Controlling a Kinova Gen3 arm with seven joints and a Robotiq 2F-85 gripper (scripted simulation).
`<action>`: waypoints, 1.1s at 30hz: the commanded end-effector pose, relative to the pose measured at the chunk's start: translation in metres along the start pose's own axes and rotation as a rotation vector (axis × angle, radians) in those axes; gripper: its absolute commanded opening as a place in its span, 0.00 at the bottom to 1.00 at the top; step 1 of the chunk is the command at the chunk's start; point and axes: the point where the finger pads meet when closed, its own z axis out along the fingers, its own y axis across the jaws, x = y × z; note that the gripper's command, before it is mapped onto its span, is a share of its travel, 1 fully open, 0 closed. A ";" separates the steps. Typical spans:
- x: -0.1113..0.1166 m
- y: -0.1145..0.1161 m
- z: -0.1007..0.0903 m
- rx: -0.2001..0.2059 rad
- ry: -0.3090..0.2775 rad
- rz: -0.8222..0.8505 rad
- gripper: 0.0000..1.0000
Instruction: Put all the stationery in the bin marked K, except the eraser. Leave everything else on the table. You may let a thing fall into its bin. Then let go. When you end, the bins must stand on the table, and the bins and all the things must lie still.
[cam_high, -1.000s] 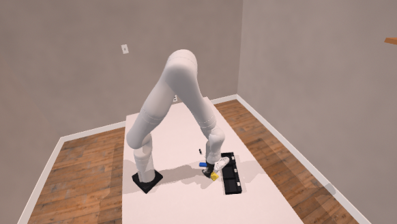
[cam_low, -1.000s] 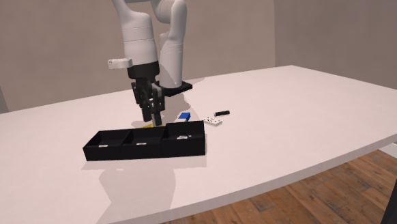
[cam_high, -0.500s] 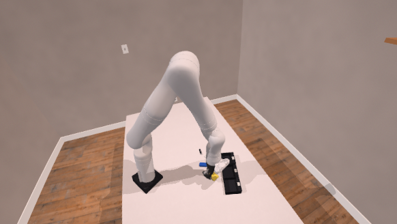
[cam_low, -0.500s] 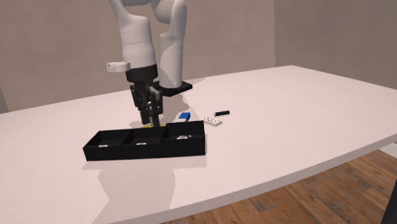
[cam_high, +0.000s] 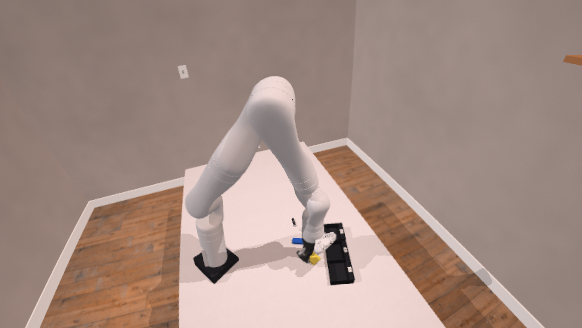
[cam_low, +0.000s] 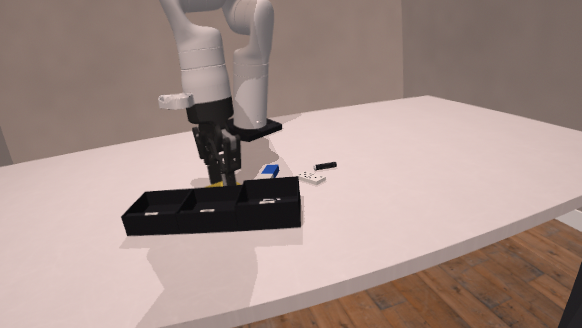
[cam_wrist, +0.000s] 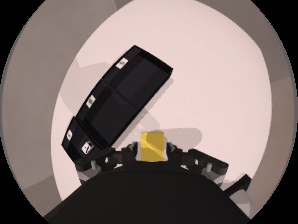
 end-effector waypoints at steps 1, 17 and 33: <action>0.000 0.000 0.000 0.001 0.001 0.000 0.55; 0.000 0.000 0.000 0.001 0.001 0.000 0.35; 0.000 0.000 -0.007 0.001 0.001 0.000 0.35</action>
